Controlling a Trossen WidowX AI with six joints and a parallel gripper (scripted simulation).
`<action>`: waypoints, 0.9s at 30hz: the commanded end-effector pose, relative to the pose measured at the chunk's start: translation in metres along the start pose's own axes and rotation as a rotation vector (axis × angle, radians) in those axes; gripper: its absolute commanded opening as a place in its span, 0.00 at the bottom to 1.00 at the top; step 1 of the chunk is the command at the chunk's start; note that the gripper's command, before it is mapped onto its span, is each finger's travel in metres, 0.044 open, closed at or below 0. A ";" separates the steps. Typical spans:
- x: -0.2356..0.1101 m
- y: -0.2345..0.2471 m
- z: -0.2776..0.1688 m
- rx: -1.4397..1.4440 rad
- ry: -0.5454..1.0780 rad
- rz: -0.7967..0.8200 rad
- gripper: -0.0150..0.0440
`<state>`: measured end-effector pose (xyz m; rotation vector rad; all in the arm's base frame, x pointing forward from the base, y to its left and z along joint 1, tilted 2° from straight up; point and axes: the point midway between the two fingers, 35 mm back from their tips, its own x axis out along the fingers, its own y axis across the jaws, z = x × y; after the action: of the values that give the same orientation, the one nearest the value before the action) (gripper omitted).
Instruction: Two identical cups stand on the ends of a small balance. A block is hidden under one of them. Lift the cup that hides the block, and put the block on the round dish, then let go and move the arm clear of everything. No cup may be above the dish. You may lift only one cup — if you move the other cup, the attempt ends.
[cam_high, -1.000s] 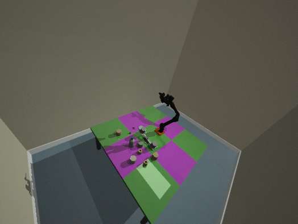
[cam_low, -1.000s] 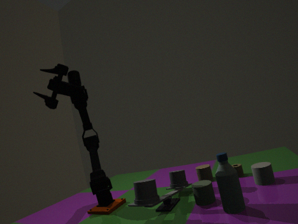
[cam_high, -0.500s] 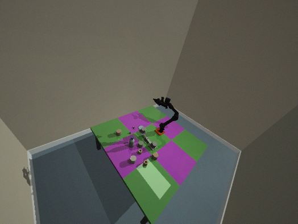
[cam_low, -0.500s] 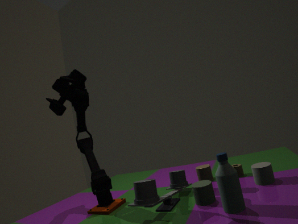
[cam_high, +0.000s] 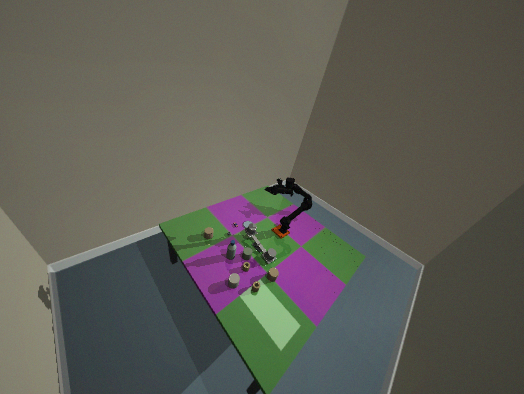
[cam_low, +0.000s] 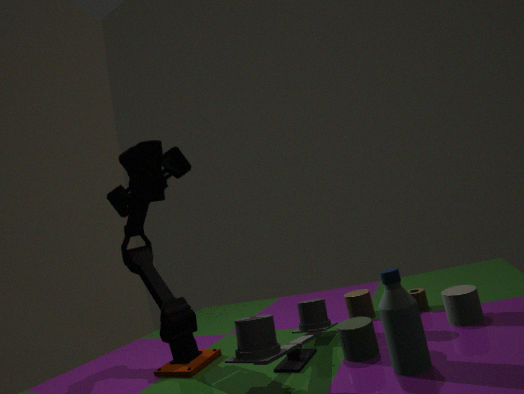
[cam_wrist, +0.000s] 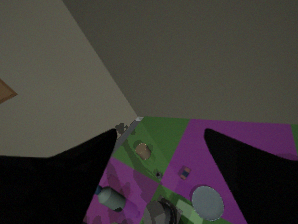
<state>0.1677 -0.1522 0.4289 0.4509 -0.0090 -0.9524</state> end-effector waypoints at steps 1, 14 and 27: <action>0.001 0.009 -0.026 -0.078 0.085 0.057 1.00; -0.013 0.034 -0.113 -0.356 0.358 0.276 1.00; -0.047 0.040 -0.196 -0.646 0.603 0.513 1.00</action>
<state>0.2145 -0.0350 0.2902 0.1413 0.6253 -0.3205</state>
